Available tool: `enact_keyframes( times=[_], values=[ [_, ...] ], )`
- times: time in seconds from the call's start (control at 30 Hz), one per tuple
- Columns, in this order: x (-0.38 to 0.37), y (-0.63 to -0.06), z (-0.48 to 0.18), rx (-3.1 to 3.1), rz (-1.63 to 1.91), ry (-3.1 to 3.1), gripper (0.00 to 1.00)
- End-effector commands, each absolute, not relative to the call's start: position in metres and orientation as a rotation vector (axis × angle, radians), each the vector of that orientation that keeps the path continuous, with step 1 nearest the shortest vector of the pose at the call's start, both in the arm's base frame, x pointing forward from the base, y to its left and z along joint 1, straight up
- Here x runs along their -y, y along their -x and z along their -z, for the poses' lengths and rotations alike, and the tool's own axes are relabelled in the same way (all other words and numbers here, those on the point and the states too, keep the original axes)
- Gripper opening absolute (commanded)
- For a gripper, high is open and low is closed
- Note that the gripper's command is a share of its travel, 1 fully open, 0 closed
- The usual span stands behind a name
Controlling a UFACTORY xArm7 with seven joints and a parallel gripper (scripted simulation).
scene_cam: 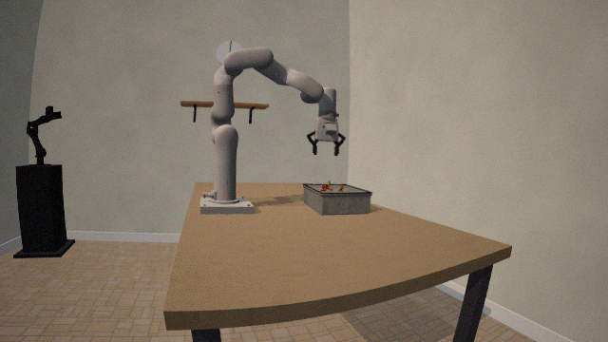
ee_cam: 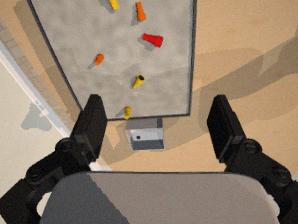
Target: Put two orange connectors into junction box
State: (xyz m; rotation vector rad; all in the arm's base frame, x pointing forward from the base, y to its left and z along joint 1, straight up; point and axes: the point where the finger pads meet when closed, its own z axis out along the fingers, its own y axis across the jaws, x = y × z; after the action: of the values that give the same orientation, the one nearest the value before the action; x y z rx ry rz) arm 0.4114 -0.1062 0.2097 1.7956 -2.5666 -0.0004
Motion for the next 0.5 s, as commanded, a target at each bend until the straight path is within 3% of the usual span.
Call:
enact_keyframes(
  times=[0.0,0.47],
  values=[
    [0.1,-0.42,-0.207,2.545,-0.006,-1.829,1.0],
    [0.053,-0.465,-0.173,2.386,-0.007,-2.031,1.0]
  ],
)
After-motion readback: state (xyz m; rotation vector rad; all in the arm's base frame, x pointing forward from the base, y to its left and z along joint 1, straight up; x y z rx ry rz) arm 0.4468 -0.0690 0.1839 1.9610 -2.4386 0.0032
